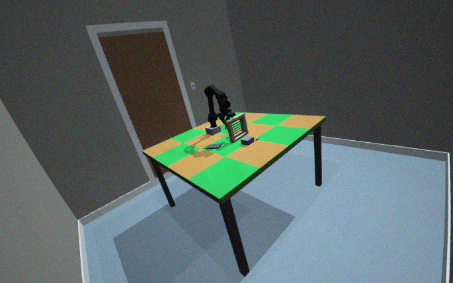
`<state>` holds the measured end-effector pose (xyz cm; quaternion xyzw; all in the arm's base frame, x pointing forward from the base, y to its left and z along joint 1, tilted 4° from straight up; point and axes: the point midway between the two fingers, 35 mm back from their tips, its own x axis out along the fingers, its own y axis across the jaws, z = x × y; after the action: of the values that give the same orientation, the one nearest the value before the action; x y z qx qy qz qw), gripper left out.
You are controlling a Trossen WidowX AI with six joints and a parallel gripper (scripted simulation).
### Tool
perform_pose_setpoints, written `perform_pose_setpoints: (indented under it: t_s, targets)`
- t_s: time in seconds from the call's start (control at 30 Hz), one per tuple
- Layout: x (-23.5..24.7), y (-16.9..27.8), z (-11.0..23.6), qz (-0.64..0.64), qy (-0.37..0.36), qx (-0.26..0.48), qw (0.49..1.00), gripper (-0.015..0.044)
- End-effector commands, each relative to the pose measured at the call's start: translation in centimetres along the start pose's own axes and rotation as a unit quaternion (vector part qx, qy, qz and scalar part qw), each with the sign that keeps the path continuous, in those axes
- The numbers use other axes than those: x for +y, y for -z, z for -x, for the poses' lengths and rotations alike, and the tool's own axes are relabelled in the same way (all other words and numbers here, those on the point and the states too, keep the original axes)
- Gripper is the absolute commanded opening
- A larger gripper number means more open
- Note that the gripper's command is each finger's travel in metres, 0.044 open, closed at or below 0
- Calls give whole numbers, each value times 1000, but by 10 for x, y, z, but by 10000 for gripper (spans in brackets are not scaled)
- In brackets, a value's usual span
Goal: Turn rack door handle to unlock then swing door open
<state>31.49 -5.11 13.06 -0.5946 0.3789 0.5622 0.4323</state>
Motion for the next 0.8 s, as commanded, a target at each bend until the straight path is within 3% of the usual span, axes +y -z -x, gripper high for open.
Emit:
perform_pose_setpoints:
  t_s: [0.0, 0.37, 0.77]
  targets:
    - [0, 0, 0, 2, 0, -1, 1000, 95]
    - [0, 0, 0, 2, 0, -1, 1000, 22]
    - [5, -4, 0, -78, -1, -1, 997, 20]
